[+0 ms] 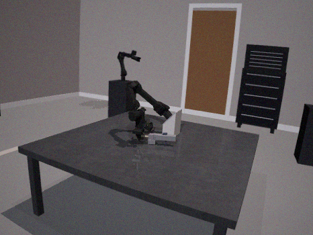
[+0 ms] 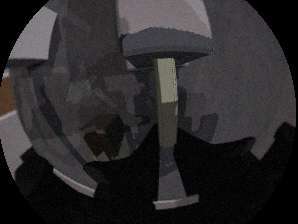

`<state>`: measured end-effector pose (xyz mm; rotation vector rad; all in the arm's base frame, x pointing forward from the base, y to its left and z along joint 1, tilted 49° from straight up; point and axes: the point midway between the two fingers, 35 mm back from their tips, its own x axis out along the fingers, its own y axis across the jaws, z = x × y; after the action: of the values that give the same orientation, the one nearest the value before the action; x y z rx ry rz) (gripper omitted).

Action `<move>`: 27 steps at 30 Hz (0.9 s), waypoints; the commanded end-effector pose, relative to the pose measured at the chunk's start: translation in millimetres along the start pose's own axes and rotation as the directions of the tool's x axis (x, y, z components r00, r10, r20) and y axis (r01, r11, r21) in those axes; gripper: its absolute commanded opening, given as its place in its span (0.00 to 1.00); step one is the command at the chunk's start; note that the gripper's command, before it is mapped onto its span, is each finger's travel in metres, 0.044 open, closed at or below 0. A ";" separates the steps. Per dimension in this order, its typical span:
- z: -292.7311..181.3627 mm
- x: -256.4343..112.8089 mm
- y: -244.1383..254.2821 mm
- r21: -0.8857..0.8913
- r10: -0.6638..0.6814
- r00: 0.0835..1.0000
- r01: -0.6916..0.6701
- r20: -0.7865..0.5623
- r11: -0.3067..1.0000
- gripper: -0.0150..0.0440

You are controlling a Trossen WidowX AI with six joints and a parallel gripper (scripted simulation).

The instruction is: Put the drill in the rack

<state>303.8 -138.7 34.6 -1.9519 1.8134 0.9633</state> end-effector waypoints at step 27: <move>-46.8 -1.5 -1.0 0.002 -0.003 1.000 0.003 -0.005 1.000 0.25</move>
<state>314.8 -165.0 65.5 -1.9546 1.8198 0.9554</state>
